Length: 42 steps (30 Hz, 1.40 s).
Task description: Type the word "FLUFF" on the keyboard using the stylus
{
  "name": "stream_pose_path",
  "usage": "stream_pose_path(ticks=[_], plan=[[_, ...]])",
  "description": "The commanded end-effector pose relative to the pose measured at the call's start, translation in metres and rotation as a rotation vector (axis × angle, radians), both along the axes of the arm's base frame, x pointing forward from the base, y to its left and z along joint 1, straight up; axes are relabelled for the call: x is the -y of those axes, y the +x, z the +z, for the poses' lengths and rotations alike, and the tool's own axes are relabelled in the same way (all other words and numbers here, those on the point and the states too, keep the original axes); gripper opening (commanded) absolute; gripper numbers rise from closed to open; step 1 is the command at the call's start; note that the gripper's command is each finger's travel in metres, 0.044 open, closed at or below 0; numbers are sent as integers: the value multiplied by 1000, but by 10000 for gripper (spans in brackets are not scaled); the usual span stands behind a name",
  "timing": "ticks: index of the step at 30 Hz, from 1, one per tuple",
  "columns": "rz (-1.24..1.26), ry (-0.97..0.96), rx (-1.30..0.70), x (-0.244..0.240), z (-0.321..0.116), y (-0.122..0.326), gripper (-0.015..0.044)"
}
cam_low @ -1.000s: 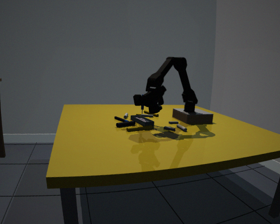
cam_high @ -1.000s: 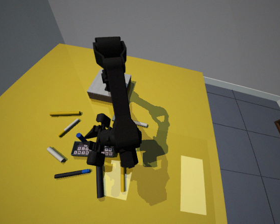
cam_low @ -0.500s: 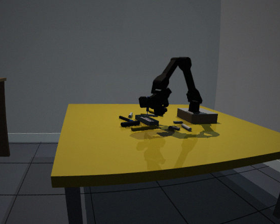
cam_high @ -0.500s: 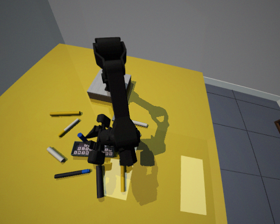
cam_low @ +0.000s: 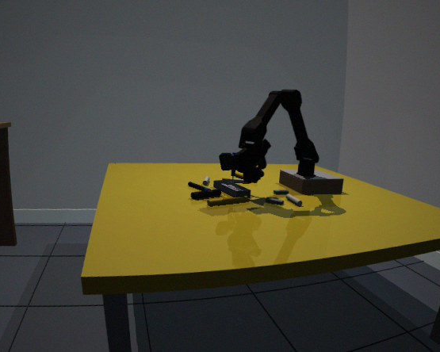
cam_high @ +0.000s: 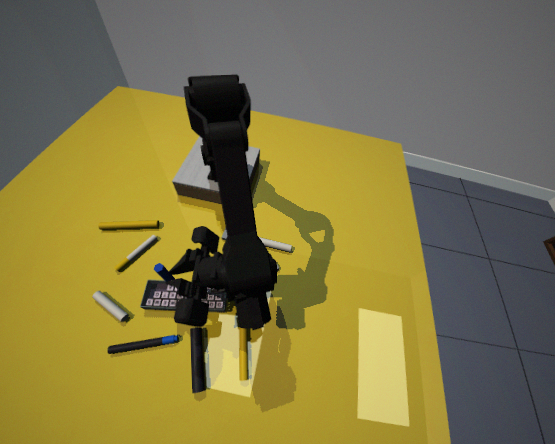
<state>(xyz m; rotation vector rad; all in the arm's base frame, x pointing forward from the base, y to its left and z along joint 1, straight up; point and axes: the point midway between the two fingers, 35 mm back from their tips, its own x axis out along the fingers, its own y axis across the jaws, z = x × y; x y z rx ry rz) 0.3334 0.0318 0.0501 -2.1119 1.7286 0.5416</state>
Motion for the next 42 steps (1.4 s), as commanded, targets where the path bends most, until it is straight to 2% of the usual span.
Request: stream_pose_path(ticks=[1, 42], plan=[[6, -8, -7, 1, -2, 0, 81], [6, -8, -7, 1, -20, 0, 81]])
